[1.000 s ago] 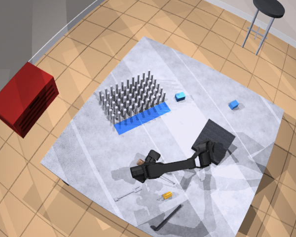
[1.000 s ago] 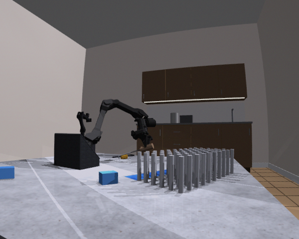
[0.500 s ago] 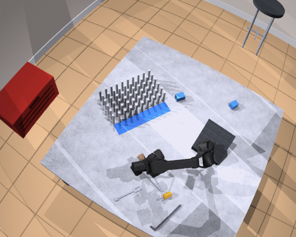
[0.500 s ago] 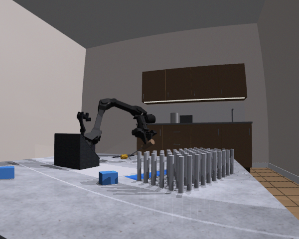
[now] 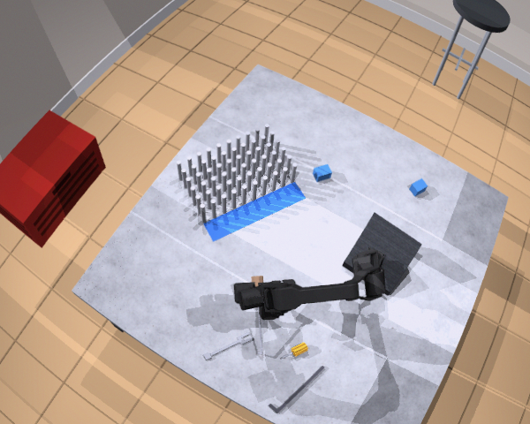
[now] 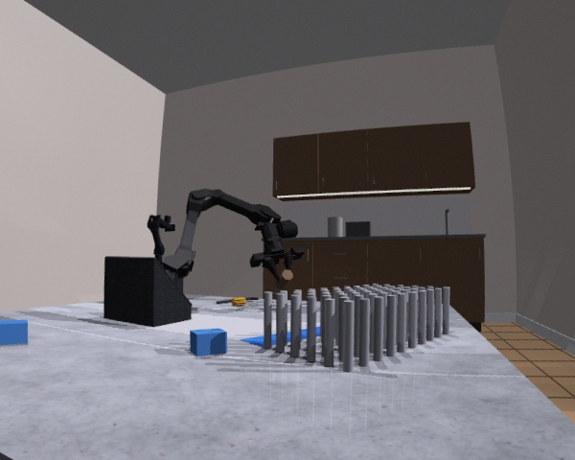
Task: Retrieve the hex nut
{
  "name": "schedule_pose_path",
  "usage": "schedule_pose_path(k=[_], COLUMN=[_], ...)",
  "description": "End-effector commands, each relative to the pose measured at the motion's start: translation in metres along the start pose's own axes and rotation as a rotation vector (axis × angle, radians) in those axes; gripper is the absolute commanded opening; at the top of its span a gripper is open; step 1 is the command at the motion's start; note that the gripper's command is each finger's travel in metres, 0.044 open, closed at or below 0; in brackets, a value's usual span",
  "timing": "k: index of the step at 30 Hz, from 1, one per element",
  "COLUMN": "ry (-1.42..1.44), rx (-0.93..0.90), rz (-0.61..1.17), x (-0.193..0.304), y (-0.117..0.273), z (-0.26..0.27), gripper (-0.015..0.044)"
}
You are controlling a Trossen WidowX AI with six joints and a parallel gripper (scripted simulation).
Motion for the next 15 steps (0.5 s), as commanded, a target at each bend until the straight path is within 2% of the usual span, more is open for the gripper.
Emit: schedule_pose_path(k=[1,15], ry=[-0.162,-0.637], rx=[0.009,0.025], rz=[-0.012,-0.047], x=[-0.0019,-0.0060], y=[-0.0012,-0.0043], z=[0.0021,0.0057], gripper=[0.0000,0.0000])
Point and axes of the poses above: the point midway between the two fingers, 35 mm back from their tips, its own y axis back along the fingers, its own z axis across the jaws, x = y × z, the point moved 6 cm from there along y, back along the fingers, and after that the axes turned 4 degrees about y, right-handed, at the moved point
